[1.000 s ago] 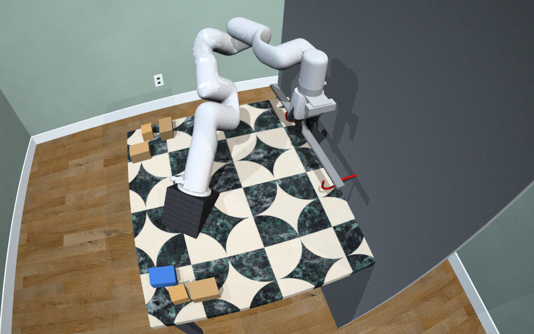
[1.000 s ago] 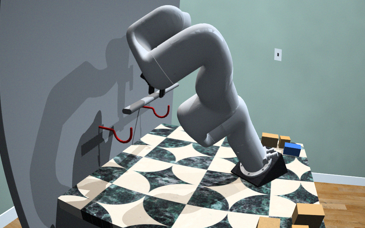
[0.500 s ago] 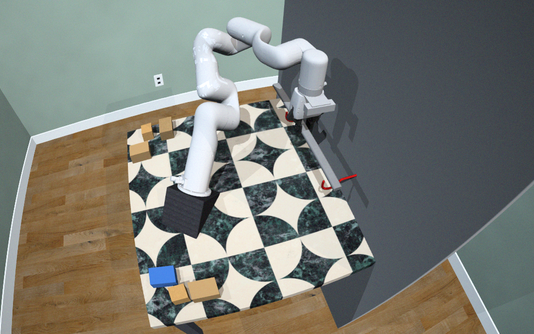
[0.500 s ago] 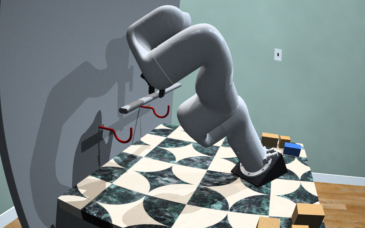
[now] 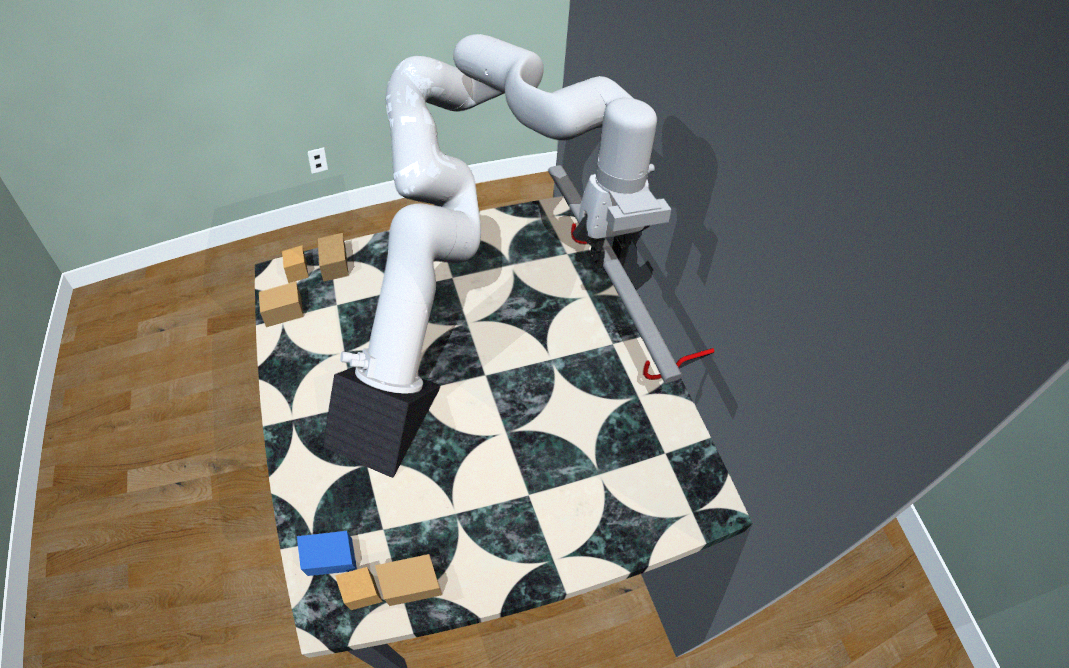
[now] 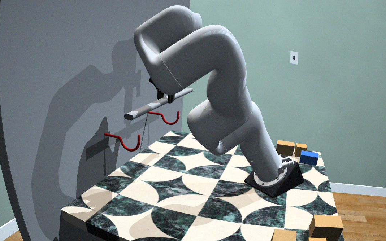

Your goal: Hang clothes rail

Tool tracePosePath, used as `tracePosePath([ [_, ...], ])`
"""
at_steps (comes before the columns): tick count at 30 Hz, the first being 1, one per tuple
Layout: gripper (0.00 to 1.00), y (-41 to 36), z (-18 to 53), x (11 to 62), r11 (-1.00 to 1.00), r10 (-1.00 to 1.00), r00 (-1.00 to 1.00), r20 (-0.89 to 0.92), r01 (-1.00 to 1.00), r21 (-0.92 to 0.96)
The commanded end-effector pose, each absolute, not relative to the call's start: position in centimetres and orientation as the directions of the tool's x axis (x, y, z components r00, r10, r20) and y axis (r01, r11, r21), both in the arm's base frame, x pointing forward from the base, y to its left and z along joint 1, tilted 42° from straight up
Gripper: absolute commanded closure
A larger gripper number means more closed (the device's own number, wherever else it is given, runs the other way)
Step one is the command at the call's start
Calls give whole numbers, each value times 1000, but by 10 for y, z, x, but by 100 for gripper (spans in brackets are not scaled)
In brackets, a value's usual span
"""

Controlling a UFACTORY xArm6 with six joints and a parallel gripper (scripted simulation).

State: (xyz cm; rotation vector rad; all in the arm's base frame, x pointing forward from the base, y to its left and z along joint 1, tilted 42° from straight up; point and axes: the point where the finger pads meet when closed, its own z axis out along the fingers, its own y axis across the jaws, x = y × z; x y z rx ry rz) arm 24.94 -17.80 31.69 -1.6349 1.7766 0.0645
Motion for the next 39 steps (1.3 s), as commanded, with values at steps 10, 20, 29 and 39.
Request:
tracePosePath([
  [10,100,-180,321,257,198,-854,52,-518,-887,-417],
  [20,100,-183,328,271,198,-854,53,-518,-887,-417],
  [29,100,-187,335,287,198,-854,53,-518,-887,-417],
  [39,100,-188,337,291,198,-854,53,-518,-887,-417],
])
